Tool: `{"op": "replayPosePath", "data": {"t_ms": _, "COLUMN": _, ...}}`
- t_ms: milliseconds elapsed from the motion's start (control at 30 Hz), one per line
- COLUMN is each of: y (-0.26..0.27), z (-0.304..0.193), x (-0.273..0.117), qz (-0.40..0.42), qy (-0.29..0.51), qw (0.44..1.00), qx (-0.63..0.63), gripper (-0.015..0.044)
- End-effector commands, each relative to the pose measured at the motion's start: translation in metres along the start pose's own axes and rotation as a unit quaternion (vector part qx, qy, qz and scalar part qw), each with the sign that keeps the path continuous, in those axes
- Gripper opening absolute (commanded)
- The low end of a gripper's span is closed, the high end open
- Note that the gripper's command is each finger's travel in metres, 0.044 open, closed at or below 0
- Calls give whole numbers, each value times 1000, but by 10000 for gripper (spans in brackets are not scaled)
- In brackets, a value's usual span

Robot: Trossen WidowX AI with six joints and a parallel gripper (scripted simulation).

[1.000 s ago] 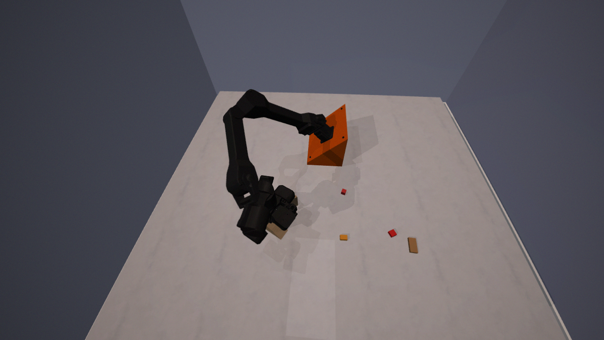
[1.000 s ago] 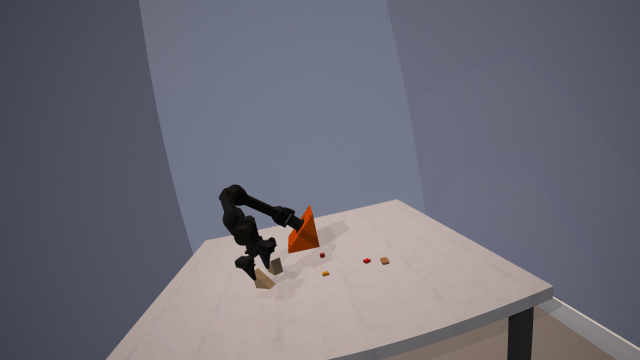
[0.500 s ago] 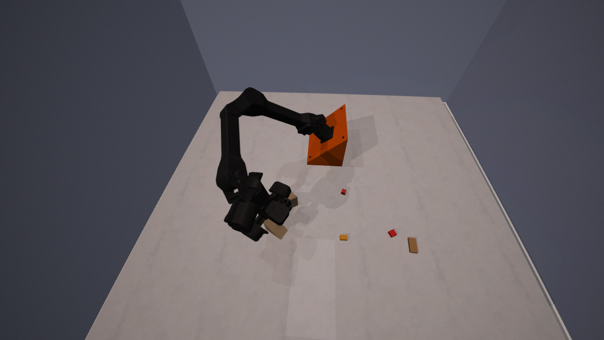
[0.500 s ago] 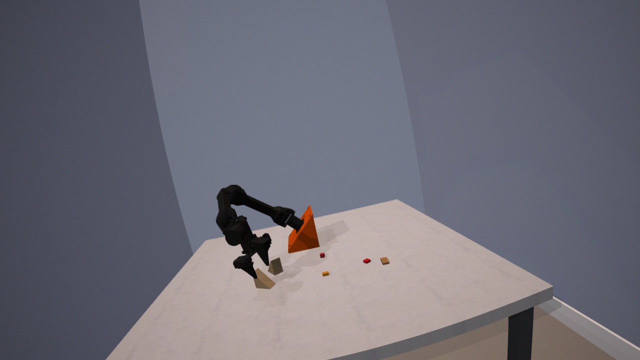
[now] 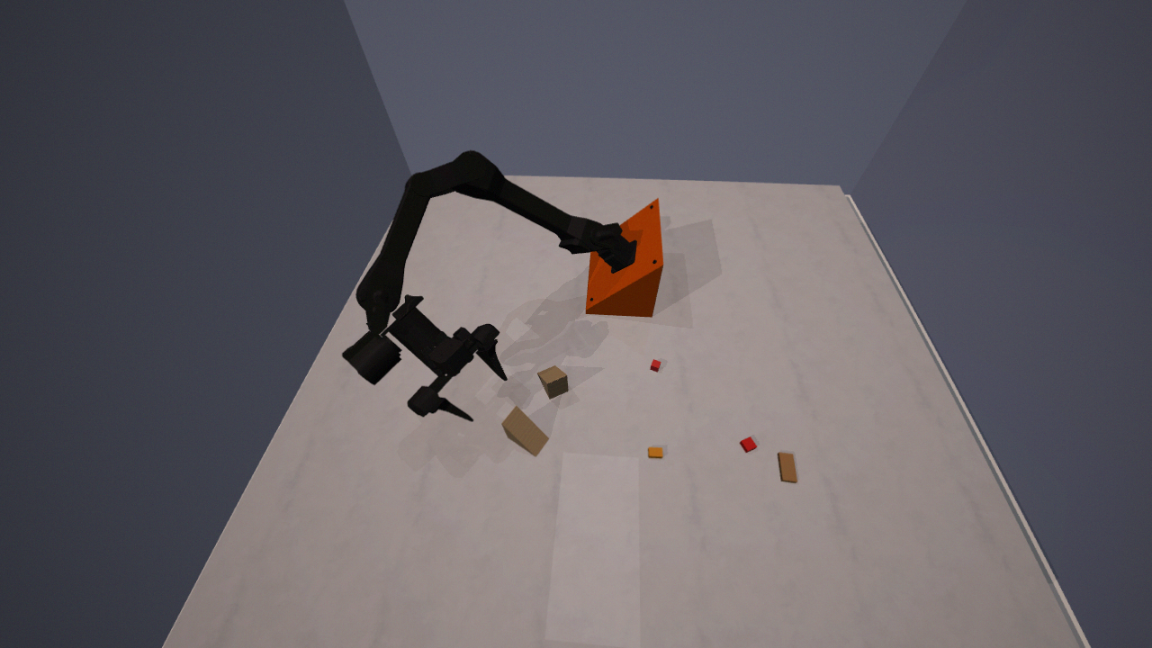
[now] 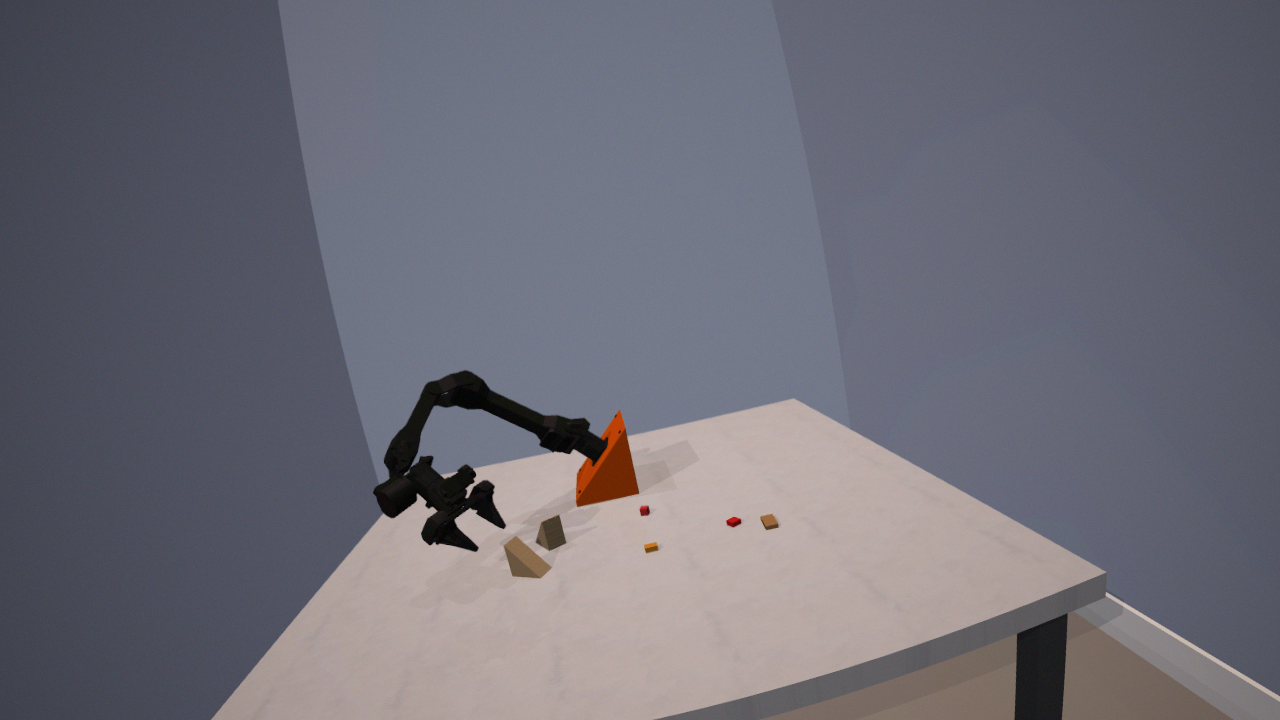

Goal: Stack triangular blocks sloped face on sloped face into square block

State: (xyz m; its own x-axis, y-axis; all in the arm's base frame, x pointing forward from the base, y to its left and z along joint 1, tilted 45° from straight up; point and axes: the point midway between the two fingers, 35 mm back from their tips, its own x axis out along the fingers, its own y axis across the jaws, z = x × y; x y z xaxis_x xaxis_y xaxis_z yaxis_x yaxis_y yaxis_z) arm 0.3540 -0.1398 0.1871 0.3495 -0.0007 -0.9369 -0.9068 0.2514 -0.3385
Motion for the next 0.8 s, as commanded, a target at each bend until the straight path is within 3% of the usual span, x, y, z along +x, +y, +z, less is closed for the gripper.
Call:
{"op": "replayPosePath", "data": {"t_ms": 0, "y": -1, "z": 2, "x": -10, "qz": -17, "qy": -31, "qw": 999, "qx": -13, "gripper": 440}}
{"op": "replayPosePath", "data": {"t_ms": 767, "y": -5, "z": 3, "x": 19, "qz": -16, "qy": -31, "qw": 999, "qx": -12, "gripper": 440}}
